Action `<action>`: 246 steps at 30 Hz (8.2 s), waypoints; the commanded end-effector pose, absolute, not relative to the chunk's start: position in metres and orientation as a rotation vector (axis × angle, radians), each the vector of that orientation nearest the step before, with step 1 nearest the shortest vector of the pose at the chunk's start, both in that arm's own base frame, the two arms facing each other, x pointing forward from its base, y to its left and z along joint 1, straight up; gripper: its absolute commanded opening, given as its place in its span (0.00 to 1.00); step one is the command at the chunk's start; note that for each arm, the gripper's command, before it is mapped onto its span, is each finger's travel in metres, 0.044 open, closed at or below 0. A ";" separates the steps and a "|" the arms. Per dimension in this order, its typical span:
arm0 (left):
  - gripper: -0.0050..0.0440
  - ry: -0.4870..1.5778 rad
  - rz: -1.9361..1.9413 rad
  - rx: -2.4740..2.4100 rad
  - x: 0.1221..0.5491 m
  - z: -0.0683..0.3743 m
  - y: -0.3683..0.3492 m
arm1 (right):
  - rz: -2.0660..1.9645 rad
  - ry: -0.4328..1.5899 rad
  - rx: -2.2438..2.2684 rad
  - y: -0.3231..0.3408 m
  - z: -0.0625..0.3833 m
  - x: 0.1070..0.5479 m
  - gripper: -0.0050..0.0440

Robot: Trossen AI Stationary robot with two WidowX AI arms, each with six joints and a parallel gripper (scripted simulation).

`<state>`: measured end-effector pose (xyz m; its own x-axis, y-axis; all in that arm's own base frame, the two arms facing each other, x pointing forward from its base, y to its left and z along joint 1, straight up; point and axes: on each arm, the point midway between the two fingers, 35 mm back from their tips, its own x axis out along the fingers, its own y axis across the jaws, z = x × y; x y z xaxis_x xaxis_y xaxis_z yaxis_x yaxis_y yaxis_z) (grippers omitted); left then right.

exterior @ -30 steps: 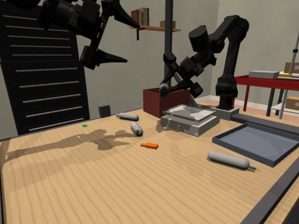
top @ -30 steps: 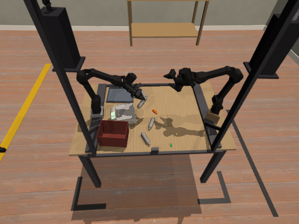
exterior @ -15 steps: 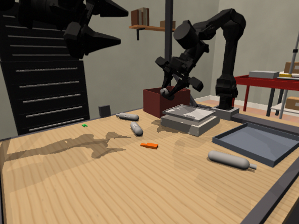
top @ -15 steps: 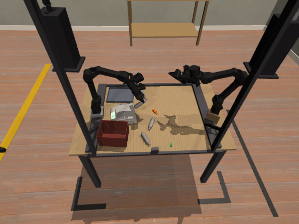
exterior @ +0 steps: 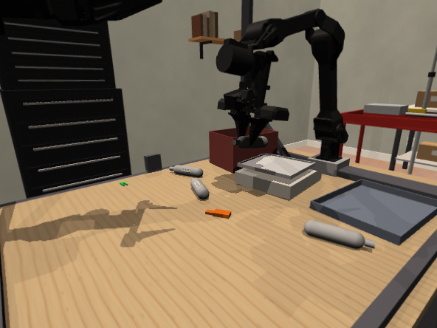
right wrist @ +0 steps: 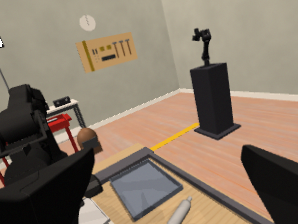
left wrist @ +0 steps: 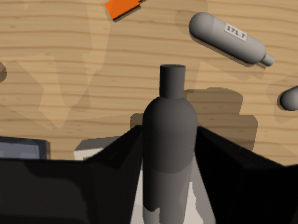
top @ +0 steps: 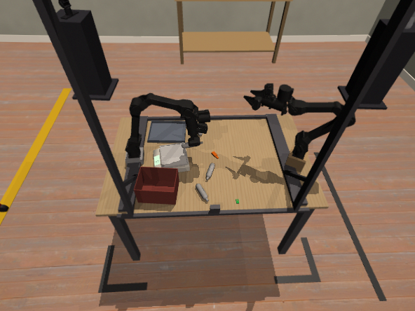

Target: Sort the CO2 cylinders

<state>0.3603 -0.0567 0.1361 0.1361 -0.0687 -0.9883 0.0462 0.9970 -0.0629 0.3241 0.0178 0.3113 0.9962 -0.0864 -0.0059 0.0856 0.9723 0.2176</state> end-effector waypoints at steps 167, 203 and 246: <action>1.00 1.425 -0.190 0.182 0.196 0.127 -0.059 | 0.448 0.522 -0.121 0.213 0.257 0.449 1.00; 1.00 1.204 -0.357 0.254 0.102 0.110 -0.054 | 0.461 0.515 -0.125 0.254 0.259 0.517 1.00; 0.62 1.559 -0.107 0.098 0.256 0.098 -0.054 | 0.435 0.512 -0.118 0.176 0.244 0.391 1.00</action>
<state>0.2504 -0.0523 0.0972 0.0011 0.0025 -1.0000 0.1290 0.9916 0.0026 0.3924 0.1775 0.2271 0.7628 0.3639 -0.5345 -0.4301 0.9028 0.0008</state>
